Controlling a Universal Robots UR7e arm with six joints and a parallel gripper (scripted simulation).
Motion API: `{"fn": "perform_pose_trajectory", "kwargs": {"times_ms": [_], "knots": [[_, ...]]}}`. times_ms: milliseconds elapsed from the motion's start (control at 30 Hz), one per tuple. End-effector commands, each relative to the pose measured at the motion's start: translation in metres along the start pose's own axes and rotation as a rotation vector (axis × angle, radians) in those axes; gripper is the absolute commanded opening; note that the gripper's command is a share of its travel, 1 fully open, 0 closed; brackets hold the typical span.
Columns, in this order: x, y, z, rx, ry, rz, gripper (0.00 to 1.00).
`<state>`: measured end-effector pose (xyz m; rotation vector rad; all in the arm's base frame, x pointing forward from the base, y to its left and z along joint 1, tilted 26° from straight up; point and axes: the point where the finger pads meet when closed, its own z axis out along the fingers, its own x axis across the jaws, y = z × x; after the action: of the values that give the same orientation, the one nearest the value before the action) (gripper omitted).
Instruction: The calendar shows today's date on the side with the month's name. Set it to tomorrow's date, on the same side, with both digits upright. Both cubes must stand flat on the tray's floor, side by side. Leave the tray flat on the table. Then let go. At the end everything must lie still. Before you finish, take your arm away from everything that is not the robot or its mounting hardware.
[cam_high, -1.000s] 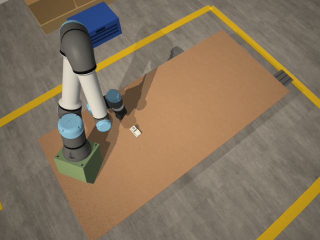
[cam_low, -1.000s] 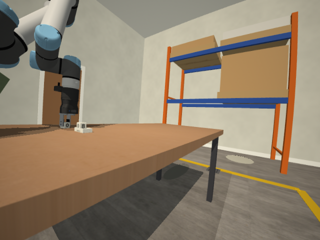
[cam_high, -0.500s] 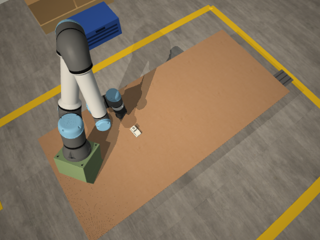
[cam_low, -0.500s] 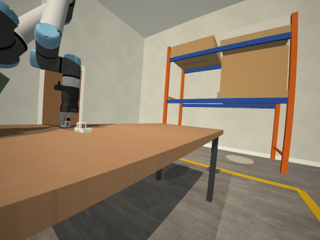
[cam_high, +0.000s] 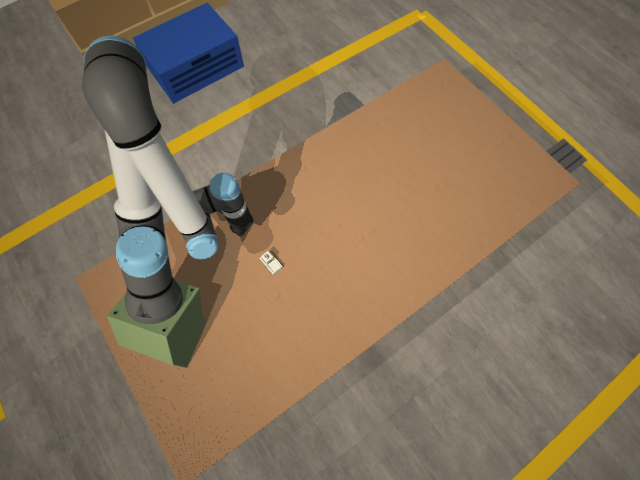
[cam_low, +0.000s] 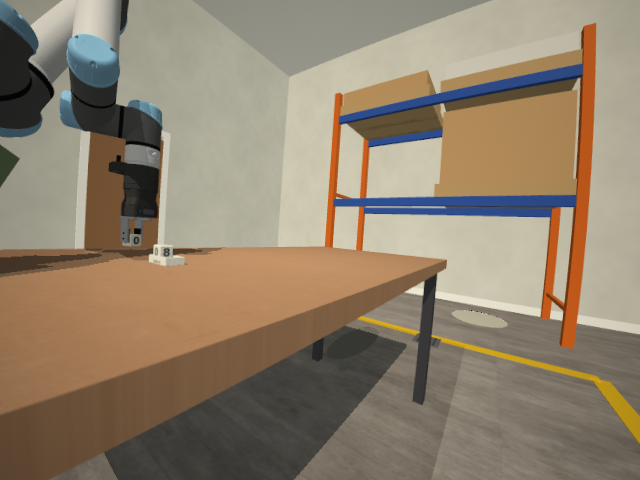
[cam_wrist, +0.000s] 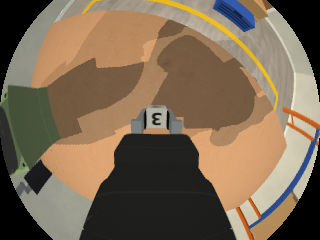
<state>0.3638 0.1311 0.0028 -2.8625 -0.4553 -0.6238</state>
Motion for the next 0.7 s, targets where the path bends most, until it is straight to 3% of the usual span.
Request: {"fn": "perform_pose_trajectory", "kwargs": {"times_ms": [0, 667], "knots": [[-0.002, 0.0, -0.01, 0.005, -0.007, 0.003, 0.57], [0.001, 0.001, -0.048, 0.002, -0.003, 0.001, 0.57]]}}
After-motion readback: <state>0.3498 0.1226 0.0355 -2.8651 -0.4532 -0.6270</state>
